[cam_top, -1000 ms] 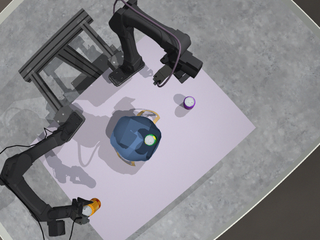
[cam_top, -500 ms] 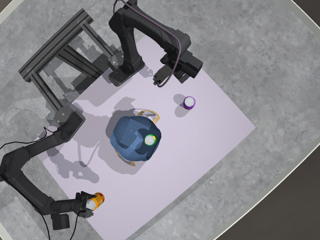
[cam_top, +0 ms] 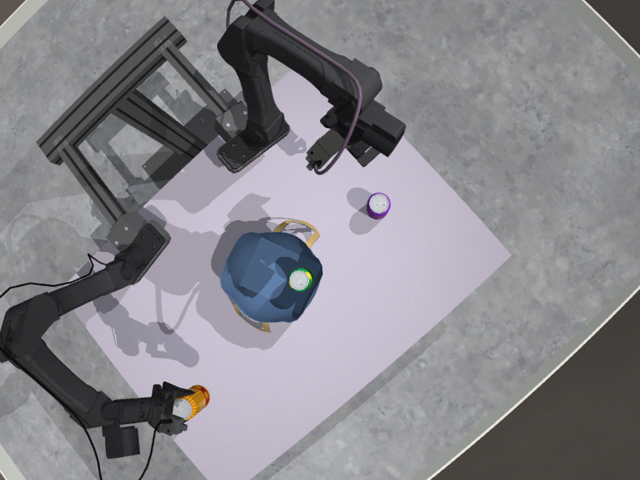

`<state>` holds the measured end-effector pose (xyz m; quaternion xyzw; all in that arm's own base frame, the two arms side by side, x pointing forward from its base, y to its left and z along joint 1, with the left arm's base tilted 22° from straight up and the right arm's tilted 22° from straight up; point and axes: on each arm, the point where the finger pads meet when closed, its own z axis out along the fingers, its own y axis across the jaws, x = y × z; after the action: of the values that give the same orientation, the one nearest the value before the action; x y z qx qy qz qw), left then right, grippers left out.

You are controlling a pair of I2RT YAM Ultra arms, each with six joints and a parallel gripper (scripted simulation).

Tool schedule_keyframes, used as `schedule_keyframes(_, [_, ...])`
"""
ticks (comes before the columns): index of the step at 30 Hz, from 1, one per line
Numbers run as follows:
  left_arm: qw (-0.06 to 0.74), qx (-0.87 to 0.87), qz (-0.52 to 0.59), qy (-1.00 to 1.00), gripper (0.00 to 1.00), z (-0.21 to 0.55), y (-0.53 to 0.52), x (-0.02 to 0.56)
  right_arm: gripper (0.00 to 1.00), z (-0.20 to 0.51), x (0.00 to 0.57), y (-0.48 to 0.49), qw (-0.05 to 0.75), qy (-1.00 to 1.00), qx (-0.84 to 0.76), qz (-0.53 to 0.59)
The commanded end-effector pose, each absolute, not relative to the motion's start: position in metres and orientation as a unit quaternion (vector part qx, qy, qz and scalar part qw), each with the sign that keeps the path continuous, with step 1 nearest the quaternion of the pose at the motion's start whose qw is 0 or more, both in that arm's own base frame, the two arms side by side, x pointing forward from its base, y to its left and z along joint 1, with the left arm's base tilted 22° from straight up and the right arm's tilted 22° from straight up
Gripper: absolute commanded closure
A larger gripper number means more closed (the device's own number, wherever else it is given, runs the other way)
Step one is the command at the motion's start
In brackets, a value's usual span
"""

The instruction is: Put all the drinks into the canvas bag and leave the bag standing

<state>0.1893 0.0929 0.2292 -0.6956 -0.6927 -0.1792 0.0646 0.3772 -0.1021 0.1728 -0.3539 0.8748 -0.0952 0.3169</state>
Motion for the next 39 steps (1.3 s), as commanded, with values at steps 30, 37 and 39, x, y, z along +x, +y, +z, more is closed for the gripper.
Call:
schedule_keyframes(30, [0.056,-0.7,-0.18,-0.688,0.0,0.235,0.089,0.189,0.3,0.178,0.374,-0.047,0.36,0.858,-0.351,-0.108])
schedule_keyframes(37, [0.056,-0.7,-0.18,-0.688,0.0,0.235,0.089,0.189,0.3,0.171,0.369,-0.033,0.358,0.86,-0.35,-0.103])
schedule_keyframes(39, [0.056,-0.7,-0.18,-0.688,0.0,0.235,0.089,0.189,0.3,0.171,0.369,-0.026,0.361,0.858,-0.35,-0.101])
